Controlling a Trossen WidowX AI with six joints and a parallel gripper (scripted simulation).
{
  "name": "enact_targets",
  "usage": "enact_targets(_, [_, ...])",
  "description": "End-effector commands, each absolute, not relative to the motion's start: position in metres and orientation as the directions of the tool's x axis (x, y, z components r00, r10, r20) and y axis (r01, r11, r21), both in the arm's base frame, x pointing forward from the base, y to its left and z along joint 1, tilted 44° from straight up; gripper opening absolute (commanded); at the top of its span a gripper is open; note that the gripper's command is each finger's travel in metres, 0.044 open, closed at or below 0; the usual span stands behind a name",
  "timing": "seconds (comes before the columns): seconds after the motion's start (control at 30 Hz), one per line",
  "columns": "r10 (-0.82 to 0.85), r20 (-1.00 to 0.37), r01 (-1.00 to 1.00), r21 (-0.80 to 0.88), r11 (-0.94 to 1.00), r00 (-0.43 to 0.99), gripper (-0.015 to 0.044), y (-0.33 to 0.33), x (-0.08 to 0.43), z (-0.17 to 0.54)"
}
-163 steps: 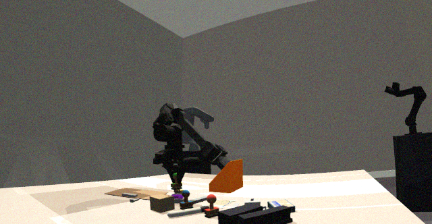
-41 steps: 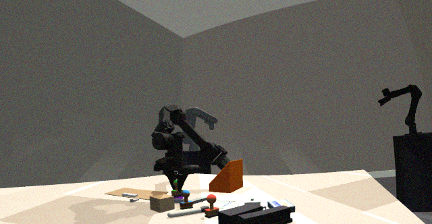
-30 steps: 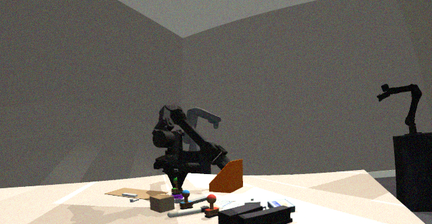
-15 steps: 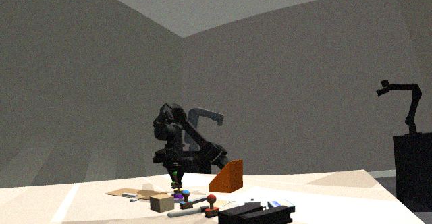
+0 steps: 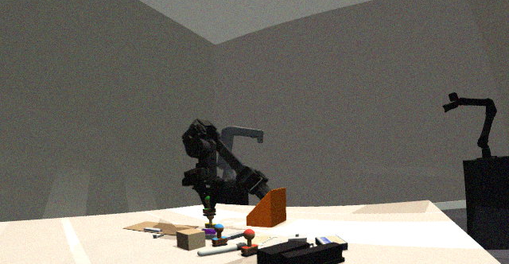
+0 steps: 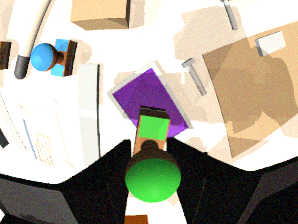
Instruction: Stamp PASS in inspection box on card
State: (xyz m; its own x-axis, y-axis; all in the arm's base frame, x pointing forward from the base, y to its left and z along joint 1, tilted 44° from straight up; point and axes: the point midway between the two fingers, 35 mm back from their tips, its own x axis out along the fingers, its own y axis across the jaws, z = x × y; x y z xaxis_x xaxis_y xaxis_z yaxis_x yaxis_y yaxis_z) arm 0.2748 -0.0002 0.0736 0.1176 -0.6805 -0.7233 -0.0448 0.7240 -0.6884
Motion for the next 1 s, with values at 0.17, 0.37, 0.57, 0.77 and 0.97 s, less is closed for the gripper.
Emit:
enact_targets(0.17, [-0.664, -0.739, -0.041, -0.671, 0.74, 0.117, 0.0, 0.042, 0.264, 0.037])
enact_targets(0.37, [-0.661, -0.741, -0.031, -0.668, 0.744, 0.116, 0.0, 0.068, 0.249, 0.011])
enact_targets(0.57, [-0.666, -0.737, -0.017, -0.671, 0.741, 0.114, 0.0, 0.09, 0.231, -0.015])
enact_targets(0.77, [-0.676, -0.728, -0.001, -0.68, 0.733, 0.114, 0.0, 0.106, 0.211, -0.036])
enact_targets(0.97, [-0.676, -0.728, -0.001, -0.68, 0.733, 0.114, 0.0, 0.105, 0.211, -0.037])
